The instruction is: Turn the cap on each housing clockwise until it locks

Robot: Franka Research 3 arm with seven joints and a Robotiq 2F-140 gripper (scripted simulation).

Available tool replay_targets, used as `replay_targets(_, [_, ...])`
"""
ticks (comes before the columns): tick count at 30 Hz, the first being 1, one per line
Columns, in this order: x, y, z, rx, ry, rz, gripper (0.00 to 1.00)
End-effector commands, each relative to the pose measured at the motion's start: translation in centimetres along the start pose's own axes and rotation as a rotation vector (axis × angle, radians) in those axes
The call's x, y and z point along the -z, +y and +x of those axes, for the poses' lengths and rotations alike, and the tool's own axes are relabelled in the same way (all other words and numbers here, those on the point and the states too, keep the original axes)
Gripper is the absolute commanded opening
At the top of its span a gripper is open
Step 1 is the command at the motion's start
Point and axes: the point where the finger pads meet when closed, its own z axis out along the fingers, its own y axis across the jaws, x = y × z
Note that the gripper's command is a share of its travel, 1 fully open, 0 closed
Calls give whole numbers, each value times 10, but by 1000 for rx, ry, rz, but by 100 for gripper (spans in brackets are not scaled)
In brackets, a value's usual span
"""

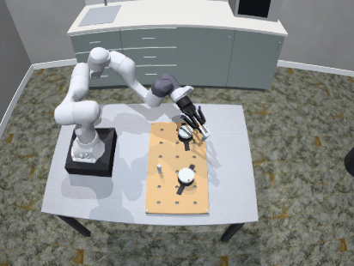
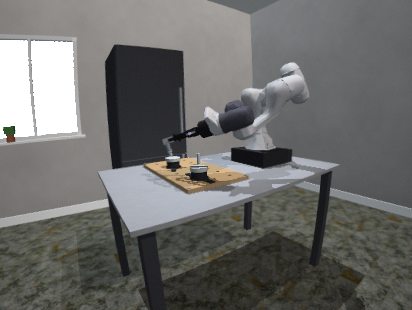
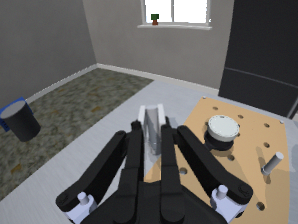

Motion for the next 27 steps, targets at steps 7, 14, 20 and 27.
replay_targets(7, [-3, 2, 2, -35, 116, -19, 10])
replay_targets(14, [-1, 2, 3, -36, 281, -16, 10])
replay_targets(20, [0, 1, 3, -37, 317, -13, 10])
replay_targets(27, [0, 1, 3, -37, 319, -12, 10])
